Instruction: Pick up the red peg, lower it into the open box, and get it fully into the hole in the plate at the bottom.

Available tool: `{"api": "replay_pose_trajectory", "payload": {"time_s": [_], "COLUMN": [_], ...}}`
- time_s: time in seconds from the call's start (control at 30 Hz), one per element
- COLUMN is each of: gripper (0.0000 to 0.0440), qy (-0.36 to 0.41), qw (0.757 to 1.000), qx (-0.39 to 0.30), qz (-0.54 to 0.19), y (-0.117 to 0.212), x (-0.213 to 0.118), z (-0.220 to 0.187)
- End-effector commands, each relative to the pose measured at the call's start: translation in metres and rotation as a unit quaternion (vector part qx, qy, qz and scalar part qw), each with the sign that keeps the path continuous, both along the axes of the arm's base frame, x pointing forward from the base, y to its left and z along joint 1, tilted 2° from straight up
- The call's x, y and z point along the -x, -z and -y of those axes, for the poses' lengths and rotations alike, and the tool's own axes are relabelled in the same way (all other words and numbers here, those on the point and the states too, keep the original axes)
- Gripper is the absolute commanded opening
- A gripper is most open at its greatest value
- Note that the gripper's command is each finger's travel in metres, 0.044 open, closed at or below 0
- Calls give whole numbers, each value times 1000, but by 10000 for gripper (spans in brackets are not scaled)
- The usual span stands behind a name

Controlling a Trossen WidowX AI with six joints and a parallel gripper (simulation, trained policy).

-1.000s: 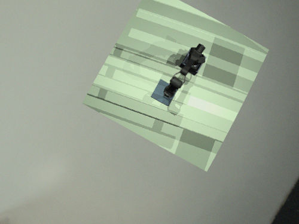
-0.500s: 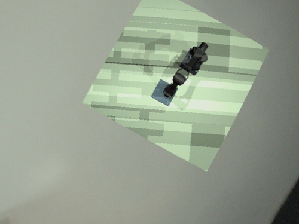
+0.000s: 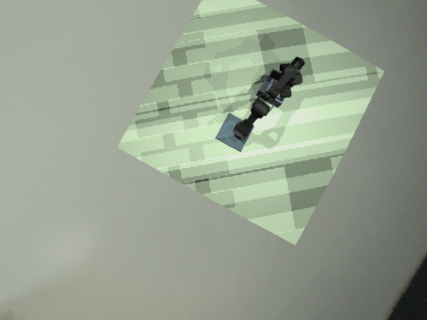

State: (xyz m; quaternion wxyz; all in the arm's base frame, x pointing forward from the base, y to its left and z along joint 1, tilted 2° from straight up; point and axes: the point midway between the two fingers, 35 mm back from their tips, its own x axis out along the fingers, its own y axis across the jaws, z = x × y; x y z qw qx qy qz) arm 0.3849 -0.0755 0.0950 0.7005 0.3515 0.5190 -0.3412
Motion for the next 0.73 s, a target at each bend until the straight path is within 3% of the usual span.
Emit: {"api": "replay_pose_trajectory", "payload": {"time_s": [0.0, 0.7], "gripper": [134, 119], "qy": [-4, 3], "qw": [1000, 999], "qx": [-3, 9], "qz": [-8, -34], "y": [3, -1], "x": [-4, -12], "z": [5, 57]}}
